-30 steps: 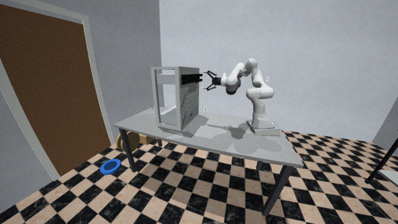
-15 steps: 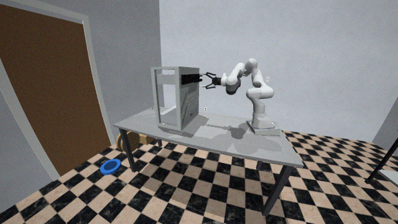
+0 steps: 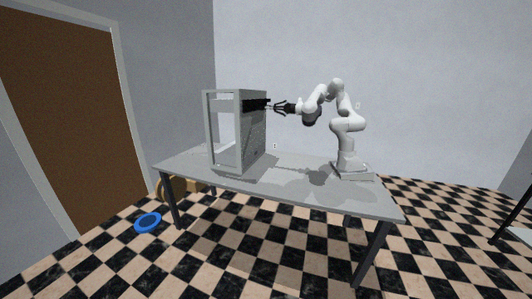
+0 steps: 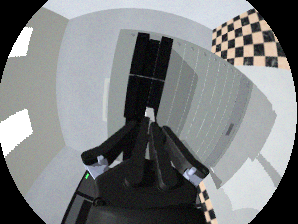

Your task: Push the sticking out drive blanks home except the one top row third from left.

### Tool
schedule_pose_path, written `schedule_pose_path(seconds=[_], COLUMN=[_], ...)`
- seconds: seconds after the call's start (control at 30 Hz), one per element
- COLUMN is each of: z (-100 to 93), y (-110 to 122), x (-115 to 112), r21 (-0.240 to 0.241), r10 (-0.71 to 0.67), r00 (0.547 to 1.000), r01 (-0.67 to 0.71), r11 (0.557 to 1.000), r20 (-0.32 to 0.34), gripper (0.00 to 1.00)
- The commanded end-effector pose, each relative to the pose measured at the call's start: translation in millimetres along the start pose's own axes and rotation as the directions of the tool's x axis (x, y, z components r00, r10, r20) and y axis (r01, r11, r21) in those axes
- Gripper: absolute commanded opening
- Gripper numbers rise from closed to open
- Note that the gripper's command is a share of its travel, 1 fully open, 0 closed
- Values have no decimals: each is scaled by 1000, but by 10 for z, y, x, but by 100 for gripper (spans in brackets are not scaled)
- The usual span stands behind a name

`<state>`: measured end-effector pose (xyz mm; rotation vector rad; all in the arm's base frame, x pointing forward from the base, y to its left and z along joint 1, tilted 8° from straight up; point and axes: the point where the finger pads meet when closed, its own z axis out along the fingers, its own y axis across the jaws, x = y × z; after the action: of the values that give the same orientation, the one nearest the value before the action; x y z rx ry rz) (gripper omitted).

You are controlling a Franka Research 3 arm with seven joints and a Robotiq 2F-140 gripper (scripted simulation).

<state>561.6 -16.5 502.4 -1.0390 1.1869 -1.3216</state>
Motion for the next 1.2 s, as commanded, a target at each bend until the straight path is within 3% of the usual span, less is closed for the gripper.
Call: schedule_pose_path(seconds=[0.0, 0.5, 0.73, 0.9, 1.0, 1.17], z=[2, -8, -254, -287, -245, 25], y=[0, 3, 79, 89, 89, 88], x=[15, 23, 221, 247, 247, 247], r21=[2, 2, 2, 2, 2, 2], r10=[4, 4, 4, 4, 4, 4], r00=[1000, 1000, 1000, 1000, 1000, 1000], r01=[-4, -4, -4, -4, -4, -4], r11=[1000, 1000, 1000, 1000, 1000, 1000], r20=[-3, -3, -3, -3, -3, -3], gripper=[0, 0, 0, 0, 0, 0])
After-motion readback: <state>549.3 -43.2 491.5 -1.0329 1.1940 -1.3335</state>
